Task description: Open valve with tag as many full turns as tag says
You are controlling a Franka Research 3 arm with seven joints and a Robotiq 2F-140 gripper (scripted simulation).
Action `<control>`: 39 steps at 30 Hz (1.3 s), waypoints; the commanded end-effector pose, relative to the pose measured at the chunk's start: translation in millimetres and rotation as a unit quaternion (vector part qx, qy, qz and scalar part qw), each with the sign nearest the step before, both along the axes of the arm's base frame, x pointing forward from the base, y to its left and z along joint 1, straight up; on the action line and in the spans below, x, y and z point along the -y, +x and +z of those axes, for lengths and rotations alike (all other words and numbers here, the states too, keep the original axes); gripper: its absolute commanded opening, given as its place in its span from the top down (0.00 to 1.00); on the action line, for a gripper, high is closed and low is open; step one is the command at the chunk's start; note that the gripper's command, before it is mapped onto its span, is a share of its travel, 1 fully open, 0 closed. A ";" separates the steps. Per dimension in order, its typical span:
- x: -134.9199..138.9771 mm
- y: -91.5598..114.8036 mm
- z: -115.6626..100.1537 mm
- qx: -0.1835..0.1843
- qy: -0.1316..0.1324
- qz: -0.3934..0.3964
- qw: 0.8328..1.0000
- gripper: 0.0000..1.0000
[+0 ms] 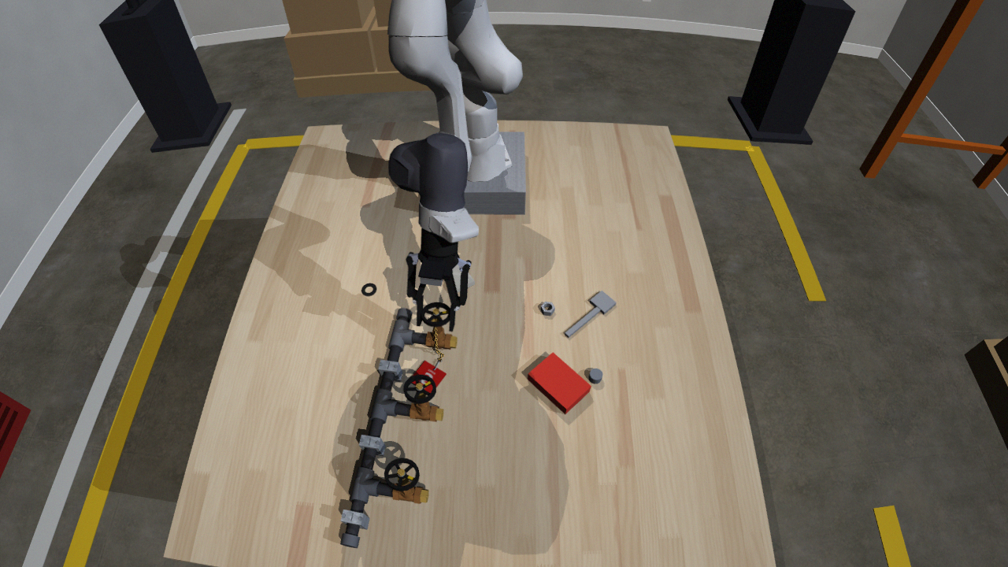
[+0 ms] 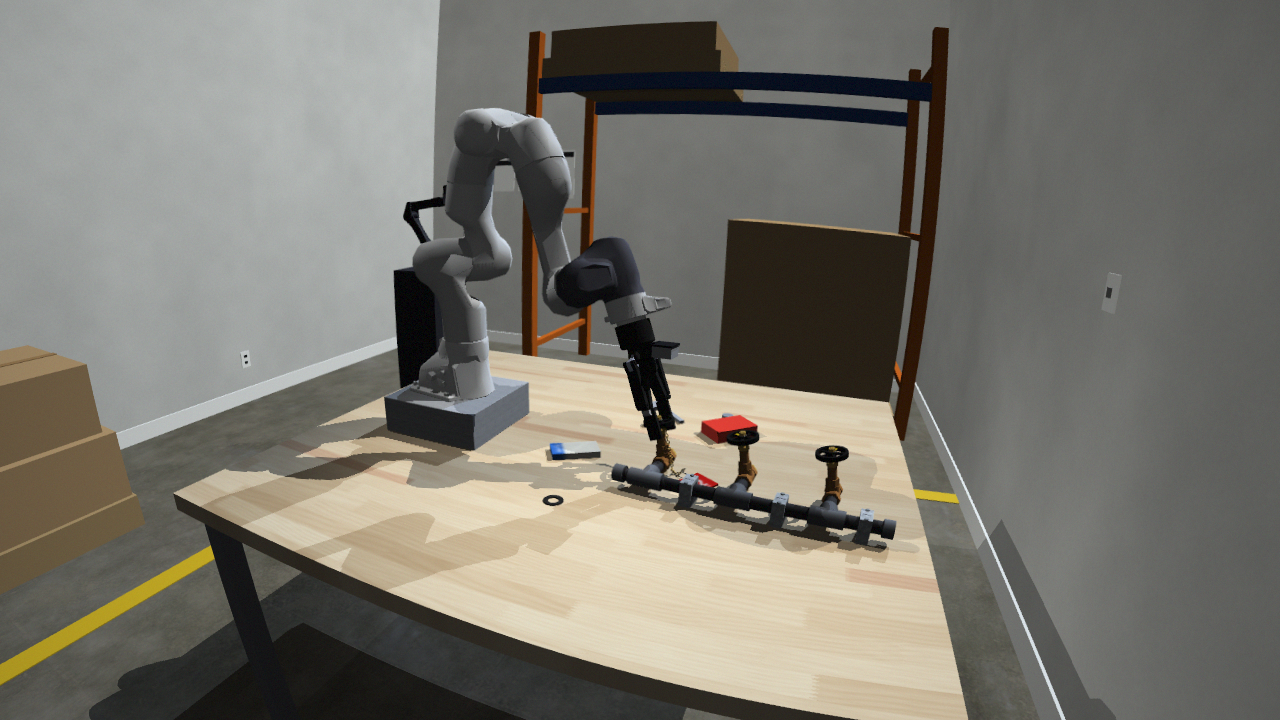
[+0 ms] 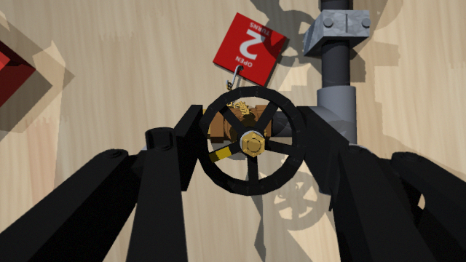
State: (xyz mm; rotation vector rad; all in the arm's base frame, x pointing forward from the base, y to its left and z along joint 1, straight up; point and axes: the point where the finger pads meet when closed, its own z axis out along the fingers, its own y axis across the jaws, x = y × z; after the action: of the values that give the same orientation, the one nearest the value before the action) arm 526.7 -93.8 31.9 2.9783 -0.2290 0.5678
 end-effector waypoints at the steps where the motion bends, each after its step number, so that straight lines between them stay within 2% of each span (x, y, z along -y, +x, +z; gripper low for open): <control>1: -0.1 -1.7 -1.1 -0.041 -0.021 0.131 0.990 0.90; 6: -0.1 -1.7 -1.1 -0.048 -0.036 0.194 0.979 0.90; 8: -0.1 -1.7 -1.1 -0.048 -0.036 0.194 0.979 0.90; 9: -0.1 -1.7 -1.1 -0.053 -0.044 0.224 0.972 0.90; 19: -0.1 -1.7 -1.1 -0.077 -0.063 0.316 0.943 0.90; 29: -0.1 -1.7 -1.1 -0.104 -0.065 0.365 0.923 0.90; 39: -0.1 -1.7 -1.1 -0.118 -0.061 0.380 0.915 0.90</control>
State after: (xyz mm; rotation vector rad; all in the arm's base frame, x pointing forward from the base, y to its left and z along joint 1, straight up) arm 526.4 -92.8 31.2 2.8344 0.6879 0.4781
